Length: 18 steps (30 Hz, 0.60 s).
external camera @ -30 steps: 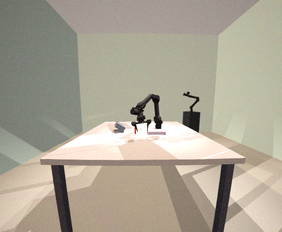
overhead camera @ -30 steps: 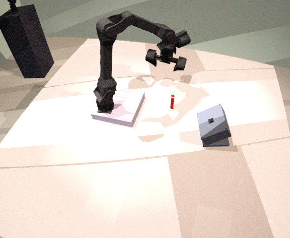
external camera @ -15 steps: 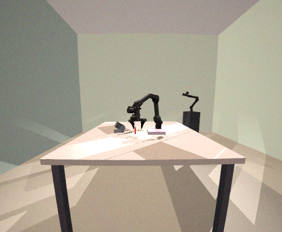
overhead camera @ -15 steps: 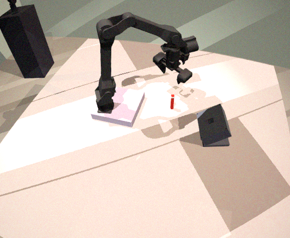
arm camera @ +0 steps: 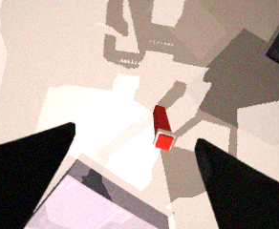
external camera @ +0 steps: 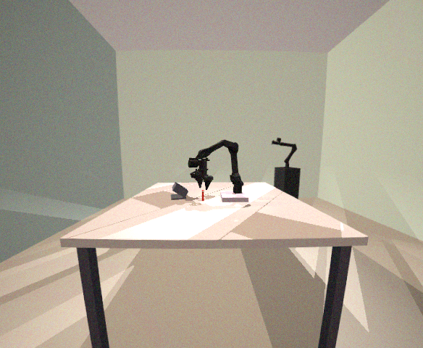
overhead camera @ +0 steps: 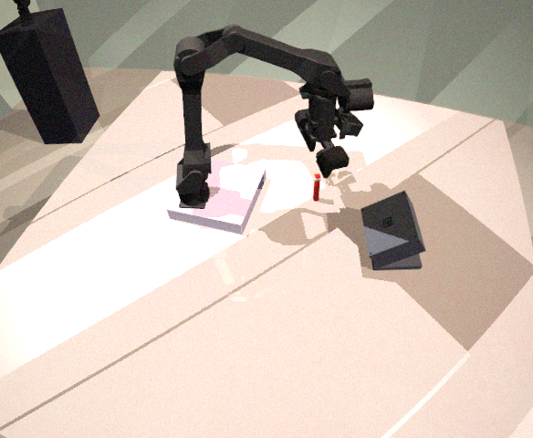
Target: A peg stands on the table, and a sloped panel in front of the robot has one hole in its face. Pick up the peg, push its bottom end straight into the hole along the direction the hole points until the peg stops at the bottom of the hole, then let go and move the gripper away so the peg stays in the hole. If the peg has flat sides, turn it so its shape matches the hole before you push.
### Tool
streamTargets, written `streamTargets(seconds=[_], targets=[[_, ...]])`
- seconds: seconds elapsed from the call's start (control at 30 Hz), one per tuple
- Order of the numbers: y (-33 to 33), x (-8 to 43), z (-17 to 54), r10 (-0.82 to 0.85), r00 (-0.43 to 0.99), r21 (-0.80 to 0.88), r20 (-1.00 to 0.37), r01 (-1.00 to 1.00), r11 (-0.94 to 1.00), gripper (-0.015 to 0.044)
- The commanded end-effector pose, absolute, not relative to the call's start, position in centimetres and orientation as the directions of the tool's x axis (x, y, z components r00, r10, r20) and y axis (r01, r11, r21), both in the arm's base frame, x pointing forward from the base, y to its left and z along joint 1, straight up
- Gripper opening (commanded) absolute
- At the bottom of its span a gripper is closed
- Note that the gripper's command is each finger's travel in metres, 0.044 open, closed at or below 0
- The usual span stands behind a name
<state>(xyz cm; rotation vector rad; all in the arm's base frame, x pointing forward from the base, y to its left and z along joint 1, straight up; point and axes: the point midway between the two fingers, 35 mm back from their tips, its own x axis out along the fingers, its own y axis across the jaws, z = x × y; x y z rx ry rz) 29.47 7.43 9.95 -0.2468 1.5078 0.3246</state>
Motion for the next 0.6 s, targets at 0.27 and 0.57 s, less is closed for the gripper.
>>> streamTargets(seconds=[0.27,0.57], targets=[[5.0,29.3,10.5,0.004,0.028,-0.002,-1.000,-0.228,0.974,0.0440],[5.0,29.5,9.2,0.004,0.028,-0.002,-1.000,-0.228,0.974,0.0440]])
